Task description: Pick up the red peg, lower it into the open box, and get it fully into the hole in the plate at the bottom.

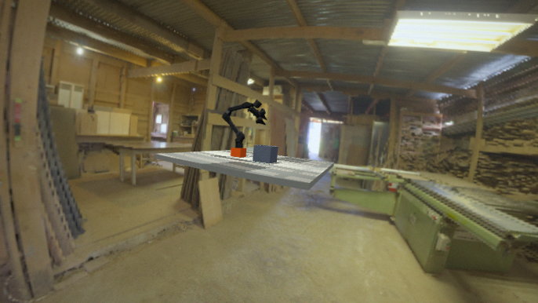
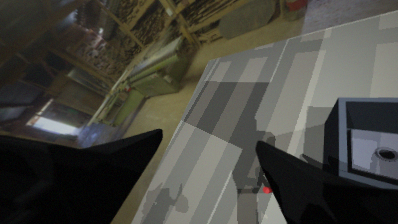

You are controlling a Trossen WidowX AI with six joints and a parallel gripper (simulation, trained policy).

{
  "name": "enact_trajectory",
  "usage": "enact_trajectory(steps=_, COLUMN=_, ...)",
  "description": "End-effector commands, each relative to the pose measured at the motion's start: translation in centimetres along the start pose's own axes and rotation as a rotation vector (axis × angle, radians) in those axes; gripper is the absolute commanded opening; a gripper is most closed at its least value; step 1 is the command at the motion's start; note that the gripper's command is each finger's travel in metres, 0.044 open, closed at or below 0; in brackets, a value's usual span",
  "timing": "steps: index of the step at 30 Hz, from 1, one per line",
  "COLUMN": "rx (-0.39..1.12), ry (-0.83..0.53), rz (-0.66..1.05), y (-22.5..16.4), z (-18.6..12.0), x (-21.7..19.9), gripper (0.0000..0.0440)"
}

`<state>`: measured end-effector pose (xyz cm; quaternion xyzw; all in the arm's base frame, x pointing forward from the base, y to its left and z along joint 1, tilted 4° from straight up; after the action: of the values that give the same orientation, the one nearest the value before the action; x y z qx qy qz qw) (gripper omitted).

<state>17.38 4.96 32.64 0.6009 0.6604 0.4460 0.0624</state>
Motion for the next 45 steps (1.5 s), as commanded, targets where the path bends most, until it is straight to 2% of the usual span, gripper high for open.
enact_trajectory(steps=1, rx=0.048, ry=-0.029, rz=0.087, y=-0.5, z=0.5, x=-0.3, gripper=0.0440)
enact_trajectory(steps=25, rx=0.384, ry=-0.359, rz=0.753, y=-4.5, z=4.5, x=-1.6, gripper=0.0440)
enact_trajectory(steps=36, rx=0.446, ry=-0.562, rz=1.004, y=-6.2, z=6.3, x=-1.5, gripper=0.0440)
enact_trajectory(steps=45, rx=0.454, ry=-0.732, rz=1.145, y=-7.7, z=7.9, x=-1.4, gripper=0.0440)
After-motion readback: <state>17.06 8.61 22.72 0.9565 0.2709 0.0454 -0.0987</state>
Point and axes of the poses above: the point midway between the two fingers, 35 mm back from their tips, its own z axis out along the fingers, its own x axis across the jaws, y = z × x, the point moved 7 cm from there along -z, back along the fingers, and after that the axes turned 12 degrees about -z, right-handed, at the moved point
